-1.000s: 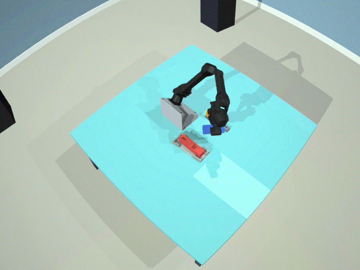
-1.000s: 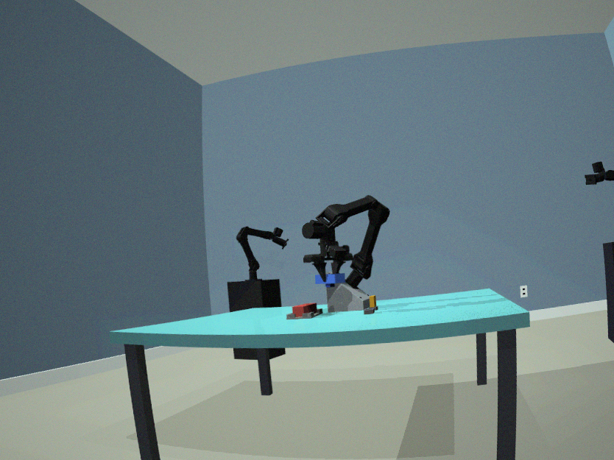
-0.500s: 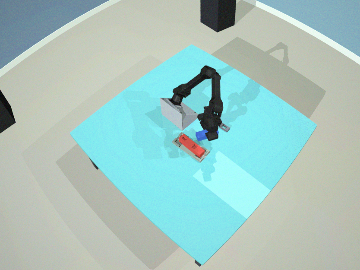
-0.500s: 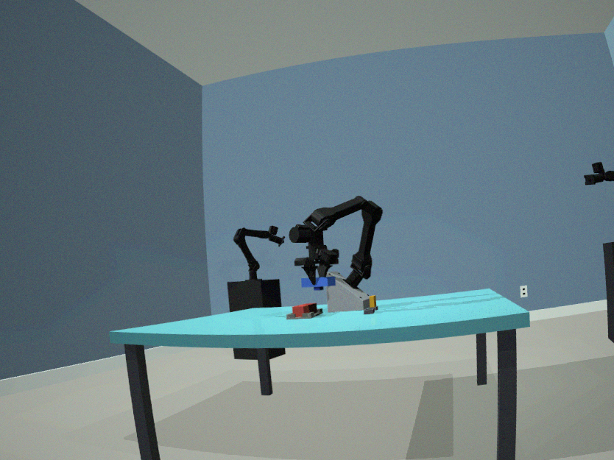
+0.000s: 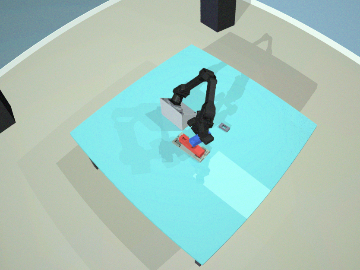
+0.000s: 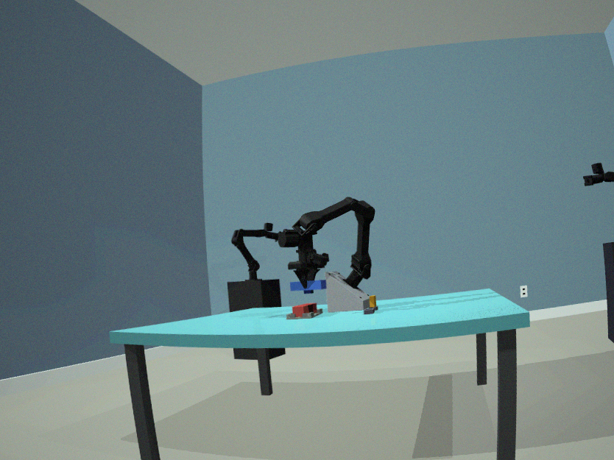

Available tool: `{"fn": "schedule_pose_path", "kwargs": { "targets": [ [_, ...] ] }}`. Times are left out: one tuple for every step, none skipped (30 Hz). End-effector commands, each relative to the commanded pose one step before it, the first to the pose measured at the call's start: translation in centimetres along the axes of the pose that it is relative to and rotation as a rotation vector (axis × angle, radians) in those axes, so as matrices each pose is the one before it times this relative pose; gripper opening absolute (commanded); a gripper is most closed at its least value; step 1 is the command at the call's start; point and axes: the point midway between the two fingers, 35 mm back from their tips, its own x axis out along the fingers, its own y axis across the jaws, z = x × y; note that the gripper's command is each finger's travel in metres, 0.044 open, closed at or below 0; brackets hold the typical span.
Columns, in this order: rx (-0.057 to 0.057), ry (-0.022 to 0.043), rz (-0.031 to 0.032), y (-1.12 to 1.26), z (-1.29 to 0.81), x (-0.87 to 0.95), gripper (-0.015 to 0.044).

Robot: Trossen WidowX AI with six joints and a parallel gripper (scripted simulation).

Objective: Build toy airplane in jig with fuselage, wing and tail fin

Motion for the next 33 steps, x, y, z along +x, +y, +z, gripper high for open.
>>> {"fn": "schedule_pose_path", "kwargs": {
  "targets": [
    [-0.0630,0.00143,0.00406,0.314,-1.267,0.343,0.0000],
    [-0.0187,-0.00060,0.00014,0.090,-0.298,0.085,0.0000],
    [-0.0187,-0.00063,0.00013,0.099,-0.295,0.086,0.0000],
    [-0.0187,-0.00068,0.00007,0.107,-0.293,0.088,0.0000],
    [-0.0188,-0.00070,0.00007,0.115,-0.289,0.088,0.0000],
    [-0.0188,-0.00072,0.00008,0.123,-0.285,0.089,0.0000],
    [-0.0188,-0.00075,0.00007,0.130,-0.279,0.089,0.0000],
    [-0.0152,-0.00061,0.00007,0.110,-0.221,0.072,0.0000],
    [-0.0091,-0.00037,0.00004,0.069,-0.131,0.043,0.0000],
    [-0.0030,-0.00012,0.00002,0.023,-0.043,0.014,0.0000],
    [0.0000,-0.00001,0.00000,-0.022,0.020,-0.026,0.0026],
    [0.0000,0.00000,0.00000,-0.010,0.004,-0.016,0.0053],
    [0.0000,0.00000,0.00000,-0.006,0.002,-0.010,0.0079],
    [0.0000,0.00000,0.00000,0.000,0.000,0.000,0.0105],
    [0.0000,0.00000,0.00000,0.008,-0.001,0.010,0.0131],
    [0.0000,0.00000,0.00000,0.014,-0.003,0.020,0.0157],
    [0.0000,0.00000,0.00000,0.012,-0.003,0.016,0.0184],
    [0.0000,0.00000,0.00000,0.000,0.000,0.000,0.0195],
    [0.0000,0.00000,0.00000,0.000,0.000,0.000,0.0195],
    [0.0000,0.00000,0.00000,0.000,0.000,0.000,0.0195],
    [0.0000,0.00000,0.00000,0.000,0.000,0.000,0.0195],
    [0.0000,0.00000,0.00000,0.000,0.000,0.000,0.0195],
    [0.0000,0.00000,0.00000,-0.006,0.001,-0.008,0.0195],
    [0.0000,0.00000,0.00000,0.000,0.000,0.000,0.0195],
    [0.0000,0.00000,0.00000,0.000,0.000,0.000,0.0195],
    [0.0000,0.00000,0.00000,0.000,0.000,0.000,0.0195],
    [0.0000,0.00000,0.00000,0.000,0.000,0.000,0.0195],
    [0.0000,0.00003,0.00001,0.039,-0.054,0.012,0.0195],
    [0.0000,0.00003,0.00001,0.039,-0.054,0.012,0.0195],
    [0.0000,0.00000,0.00000,0.000,0.000,0.000,0.0195],
    [0.0000,0.00000,-0.00001,-0.002,-0.001,0.027,0.0195],
    [0.0000,0.00000,-0.00002,-0.004,-0.002,0.080,0.0195],
    [0.0000,0.00000,-0.00003,-0.007,-0.003,0.133,0.0195]
  ]
}}
